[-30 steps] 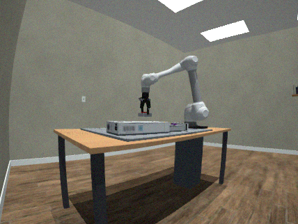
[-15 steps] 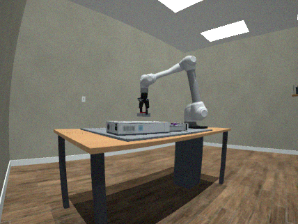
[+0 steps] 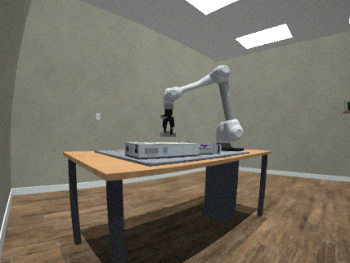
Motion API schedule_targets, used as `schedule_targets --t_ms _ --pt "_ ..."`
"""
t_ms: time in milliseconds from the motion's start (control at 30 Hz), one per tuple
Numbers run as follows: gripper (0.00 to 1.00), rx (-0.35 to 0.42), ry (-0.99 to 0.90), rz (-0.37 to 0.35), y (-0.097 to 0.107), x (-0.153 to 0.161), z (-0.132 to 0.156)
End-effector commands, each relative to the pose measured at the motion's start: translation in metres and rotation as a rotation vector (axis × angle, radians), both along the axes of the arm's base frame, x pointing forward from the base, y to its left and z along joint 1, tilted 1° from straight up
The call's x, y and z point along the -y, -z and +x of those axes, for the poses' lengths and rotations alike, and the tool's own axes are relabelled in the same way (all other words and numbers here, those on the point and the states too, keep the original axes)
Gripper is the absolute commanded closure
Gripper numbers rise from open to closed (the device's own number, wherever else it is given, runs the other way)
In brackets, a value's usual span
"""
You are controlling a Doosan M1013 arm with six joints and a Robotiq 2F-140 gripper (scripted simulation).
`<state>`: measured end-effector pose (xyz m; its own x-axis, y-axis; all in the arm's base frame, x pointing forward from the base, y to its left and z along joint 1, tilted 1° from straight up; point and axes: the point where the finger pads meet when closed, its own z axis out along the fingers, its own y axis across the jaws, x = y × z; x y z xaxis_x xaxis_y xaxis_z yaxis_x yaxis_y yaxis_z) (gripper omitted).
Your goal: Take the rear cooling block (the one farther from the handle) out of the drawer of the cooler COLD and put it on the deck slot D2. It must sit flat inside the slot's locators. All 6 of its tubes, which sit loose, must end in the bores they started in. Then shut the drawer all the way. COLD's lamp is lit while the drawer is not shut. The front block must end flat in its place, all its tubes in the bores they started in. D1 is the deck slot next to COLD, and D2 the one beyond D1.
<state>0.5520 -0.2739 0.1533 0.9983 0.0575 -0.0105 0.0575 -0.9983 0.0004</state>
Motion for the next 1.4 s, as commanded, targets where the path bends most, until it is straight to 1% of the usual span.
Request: schedule_targets --t_ms 0,900,1200,1267,1367 --pt "0.9 0.002 0.0 0.0 -0.001 0.0 0.001" --pt "0.9 0.002 0.0 0.0 -0.001 0.0 0.001" --pt "0.9 0.002 0.0 0.0 0.037 0.0 0.0" --pt "0.9 0.002 0.0 0.0 0.037 0.0 0.0" --pt "0.9 0.002 0.0 0.0 0.046 0.0 0.0"
